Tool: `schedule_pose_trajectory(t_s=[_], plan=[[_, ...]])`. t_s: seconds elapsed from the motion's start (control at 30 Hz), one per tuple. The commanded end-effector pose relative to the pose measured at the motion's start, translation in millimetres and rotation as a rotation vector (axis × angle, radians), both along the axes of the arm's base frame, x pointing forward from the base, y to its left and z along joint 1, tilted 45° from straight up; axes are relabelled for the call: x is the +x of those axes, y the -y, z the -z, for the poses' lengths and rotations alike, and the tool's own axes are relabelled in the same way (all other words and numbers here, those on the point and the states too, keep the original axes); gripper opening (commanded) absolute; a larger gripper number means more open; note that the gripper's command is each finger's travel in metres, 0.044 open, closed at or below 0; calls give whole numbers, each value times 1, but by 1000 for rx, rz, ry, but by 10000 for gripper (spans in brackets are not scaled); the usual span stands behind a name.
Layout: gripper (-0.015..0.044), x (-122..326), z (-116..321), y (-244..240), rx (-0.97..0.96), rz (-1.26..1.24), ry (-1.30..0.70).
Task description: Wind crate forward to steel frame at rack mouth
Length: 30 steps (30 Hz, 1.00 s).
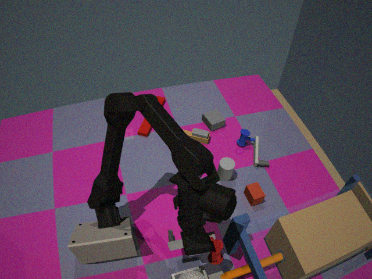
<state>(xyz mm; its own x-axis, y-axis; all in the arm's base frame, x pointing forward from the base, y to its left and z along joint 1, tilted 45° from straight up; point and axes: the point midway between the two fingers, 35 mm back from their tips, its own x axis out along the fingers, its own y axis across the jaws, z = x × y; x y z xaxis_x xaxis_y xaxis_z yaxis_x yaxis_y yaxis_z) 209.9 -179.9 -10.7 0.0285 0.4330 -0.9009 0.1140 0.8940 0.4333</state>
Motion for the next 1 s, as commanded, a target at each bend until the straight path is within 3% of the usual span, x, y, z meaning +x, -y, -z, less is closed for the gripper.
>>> schedule_pose_trajectory(t_s=[0.0, 0.97], plan=[[0, 0, -1, 1, -72, 3, -6], [0, 1, -1, 0, -572, 1, -38]])
